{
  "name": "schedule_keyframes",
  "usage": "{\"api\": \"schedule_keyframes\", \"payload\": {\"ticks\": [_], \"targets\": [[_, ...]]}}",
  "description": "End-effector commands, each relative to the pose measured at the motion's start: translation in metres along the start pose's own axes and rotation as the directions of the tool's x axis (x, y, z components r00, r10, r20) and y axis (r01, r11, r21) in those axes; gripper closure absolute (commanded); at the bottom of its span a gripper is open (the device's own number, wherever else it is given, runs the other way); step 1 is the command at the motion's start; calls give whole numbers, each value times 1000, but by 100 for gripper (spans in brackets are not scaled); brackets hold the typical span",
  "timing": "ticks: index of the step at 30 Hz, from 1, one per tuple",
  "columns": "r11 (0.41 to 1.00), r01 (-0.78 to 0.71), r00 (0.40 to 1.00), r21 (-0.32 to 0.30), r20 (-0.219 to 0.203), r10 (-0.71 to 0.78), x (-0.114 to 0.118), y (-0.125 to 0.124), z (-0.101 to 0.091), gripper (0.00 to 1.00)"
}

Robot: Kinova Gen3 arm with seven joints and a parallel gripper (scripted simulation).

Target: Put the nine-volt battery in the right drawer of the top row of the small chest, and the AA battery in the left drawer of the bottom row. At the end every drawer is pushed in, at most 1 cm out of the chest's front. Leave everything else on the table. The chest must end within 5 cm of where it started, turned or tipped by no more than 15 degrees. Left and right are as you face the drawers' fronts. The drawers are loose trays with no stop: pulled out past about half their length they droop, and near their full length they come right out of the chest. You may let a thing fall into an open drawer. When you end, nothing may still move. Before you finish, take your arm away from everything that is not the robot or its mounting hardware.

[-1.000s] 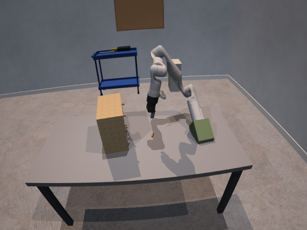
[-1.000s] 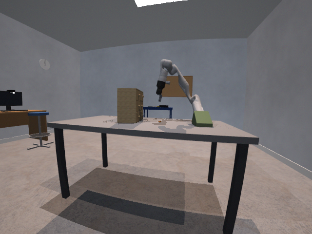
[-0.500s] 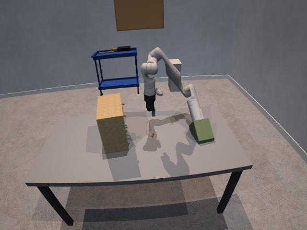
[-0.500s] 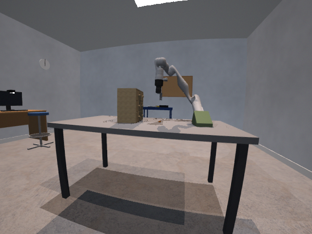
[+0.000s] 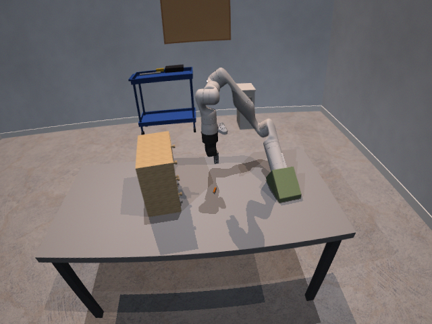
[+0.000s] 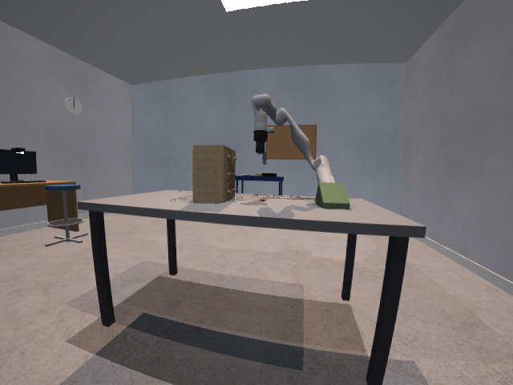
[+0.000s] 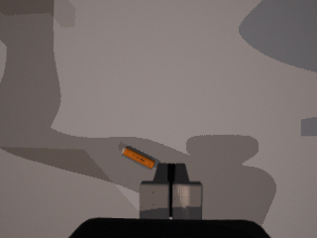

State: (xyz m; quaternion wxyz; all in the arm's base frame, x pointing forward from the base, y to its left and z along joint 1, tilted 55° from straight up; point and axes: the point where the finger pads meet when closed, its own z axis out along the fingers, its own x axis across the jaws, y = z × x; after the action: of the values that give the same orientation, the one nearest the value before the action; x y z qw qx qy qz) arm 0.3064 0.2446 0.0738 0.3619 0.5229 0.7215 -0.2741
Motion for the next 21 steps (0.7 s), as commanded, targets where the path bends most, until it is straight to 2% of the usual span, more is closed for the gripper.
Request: {"api": "schedule_keyframes", "payload": {"ticks": [1, 19, 20, 21], "targets": [[1000, 0, 1000, -1, -1, 0, 0, 0, -1, 100], [1000, 0, 1000, -1, -1, 0, 0, 0, -1, 100], [1000, 0, 1000, -1, -1, 0, 0, 0, -1, 0], [1000, 0, 1000, -1, -1, 0, 0, 0, -1, 0]]}}
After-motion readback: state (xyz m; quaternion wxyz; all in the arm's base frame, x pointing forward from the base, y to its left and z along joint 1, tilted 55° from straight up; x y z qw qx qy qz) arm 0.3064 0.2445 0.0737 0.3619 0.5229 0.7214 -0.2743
